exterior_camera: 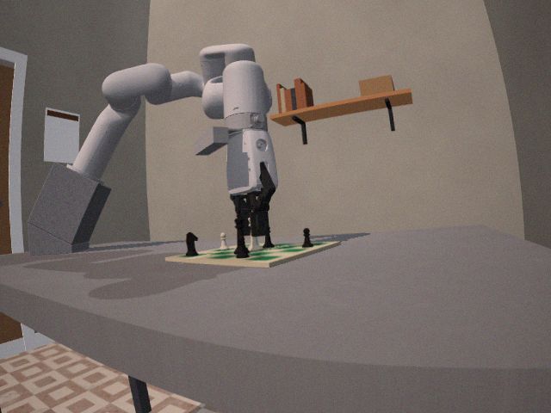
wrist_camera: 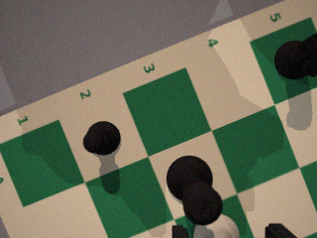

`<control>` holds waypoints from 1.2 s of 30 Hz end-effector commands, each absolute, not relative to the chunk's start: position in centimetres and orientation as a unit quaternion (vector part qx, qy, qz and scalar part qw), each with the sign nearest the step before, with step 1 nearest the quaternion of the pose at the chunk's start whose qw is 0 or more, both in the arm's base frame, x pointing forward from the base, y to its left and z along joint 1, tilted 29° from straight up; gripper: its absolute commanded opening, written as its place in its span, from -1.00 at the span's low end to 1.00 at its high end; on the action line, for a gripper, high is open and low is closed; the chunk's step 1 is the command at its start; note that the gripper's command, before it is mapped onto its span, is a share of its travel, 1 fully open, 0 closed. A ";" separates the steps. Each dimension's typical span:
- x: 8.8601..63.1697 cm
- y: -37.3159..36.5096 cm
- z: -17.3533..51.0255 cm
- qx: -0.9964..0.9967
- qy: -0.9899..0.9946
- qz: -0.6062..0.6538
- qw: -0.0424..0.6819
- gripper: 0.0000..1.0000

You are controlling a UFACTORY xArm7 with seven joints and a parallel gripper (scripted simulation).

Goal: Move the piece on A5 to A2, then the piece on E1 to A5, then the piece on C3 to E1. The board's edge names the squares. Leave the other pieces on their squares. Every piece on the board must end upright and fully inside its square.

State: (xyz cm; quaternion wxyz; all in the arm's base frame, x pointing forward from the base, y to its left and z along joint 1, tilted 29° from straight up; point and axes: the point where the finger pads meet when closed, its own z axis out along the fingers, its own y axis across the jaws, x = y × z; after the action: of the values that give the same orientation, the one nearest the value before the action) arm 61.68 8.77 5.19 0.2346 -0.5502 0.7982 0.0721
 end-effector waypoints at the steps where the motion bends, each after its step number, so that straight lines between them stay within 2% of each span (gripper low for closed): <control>1: 61.8 8.6 5.4 -0.549 0.798 0.071 0.236 -0.14; 12: 61.8 8.6 5.4 -0.549 0.798 0.071 0.236 -0.14; 13: 61.8 8.6 5.4 -0.549 0.798 0.071 0.236 -1.00; 36: 61.8 8.6 5.4 -0.549 0.798 0.071 0.236 -1.00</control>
State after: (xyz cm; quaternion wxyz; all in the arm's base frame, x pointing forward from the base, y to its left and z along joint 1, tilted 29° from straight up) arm 61.68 8.77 5.19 0.2346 -0.5502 0.7982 0.0721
